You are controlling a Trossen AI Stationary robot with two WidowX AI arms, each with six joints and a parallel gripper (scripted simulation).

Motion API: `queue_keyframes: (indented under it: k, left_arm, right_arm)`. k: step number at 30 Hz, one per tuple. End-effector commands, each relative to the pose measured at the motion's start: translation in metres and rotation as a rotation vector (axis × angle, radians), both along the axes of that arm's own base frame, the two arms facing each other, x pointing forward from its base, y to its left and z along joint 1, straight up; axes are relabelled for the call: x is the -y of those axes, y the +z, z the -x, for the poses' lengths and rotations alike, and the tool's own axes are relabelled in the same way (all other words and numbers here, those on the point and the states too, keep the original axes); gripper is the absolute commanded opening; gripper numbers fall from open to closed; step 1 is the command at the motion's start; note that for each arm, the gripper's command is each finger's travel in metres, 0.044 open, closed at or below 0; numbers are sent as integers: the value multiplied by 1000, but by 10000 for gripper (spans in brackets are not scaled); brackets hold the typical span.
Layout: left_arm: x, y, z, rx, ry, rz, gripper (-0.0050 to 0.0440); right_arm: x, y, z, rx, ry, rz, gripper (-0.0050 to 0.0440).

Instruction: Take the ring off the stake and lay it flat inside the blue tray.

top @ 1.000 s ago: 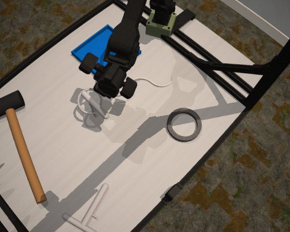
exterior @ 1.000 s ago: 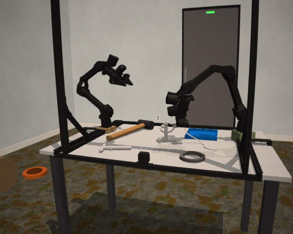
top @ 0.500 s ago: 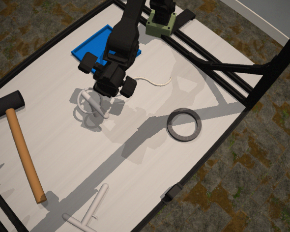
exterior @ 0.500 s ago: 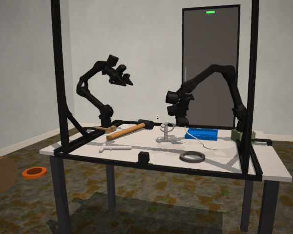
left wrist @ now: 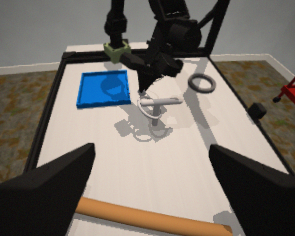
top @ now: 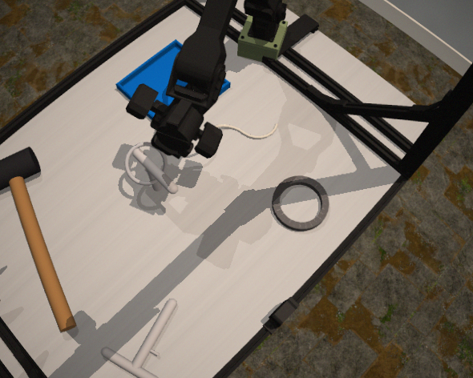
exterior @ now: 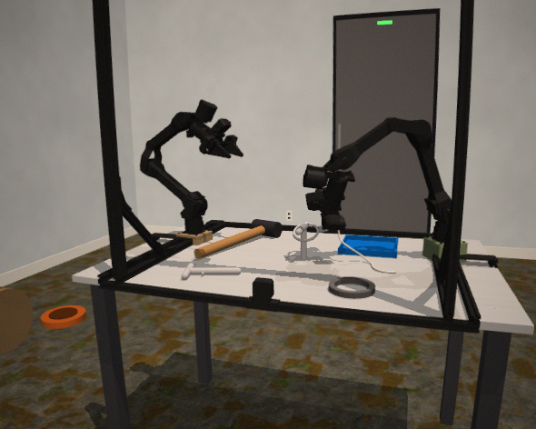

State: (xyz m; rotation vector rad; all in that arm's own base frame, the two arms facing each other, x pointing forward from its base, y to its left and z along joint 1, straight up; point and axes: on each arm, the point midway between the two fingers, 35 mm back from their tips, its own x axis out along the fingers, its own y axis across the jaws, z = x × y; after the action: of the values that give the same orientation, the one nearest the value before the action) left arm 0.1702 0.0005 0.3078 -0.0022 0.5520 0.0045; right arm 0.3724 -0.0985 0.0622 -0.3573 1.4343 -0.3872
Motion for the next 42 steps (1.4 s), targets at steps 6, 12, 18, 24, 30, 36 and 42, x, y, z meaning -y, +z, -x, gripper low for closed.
queue_keyframes:
  k: [6, 12, 18, 24, 30, 36, 42]
  left_arm:
    - [1, -1, 0, -2, -5, -1, 400]
    - [1, -1, 0, -2, -5, -1, 400]
    - [1, -1, 0, -2, -5, -1, 400]
    - [1, -1, 0, -2, -5, -1, 400]
    - [1, -1, 0, -2, -5, -1, 400]
    - [1, -1, 0, -2, -5, -1, 400]
    - [1, -1, 0, -2, -5, -1, 400]
  right_arm:
    - [1, 7, -1, 6, 1, 3, 0]
    - [1, 7, -1, 6, 1, 3, 0]
    - [-2, 9, -3, -3, 2, 21, 0]
    - [-4, 11, -4, -10, 2, 34, 0]
    - [-4, 11, -4, -10, 2, 34, 0]
    - [-8, 13, -6, -22, 2, 57, 0]
    - [-9, 13, -6, -26, 2, 65, 0]
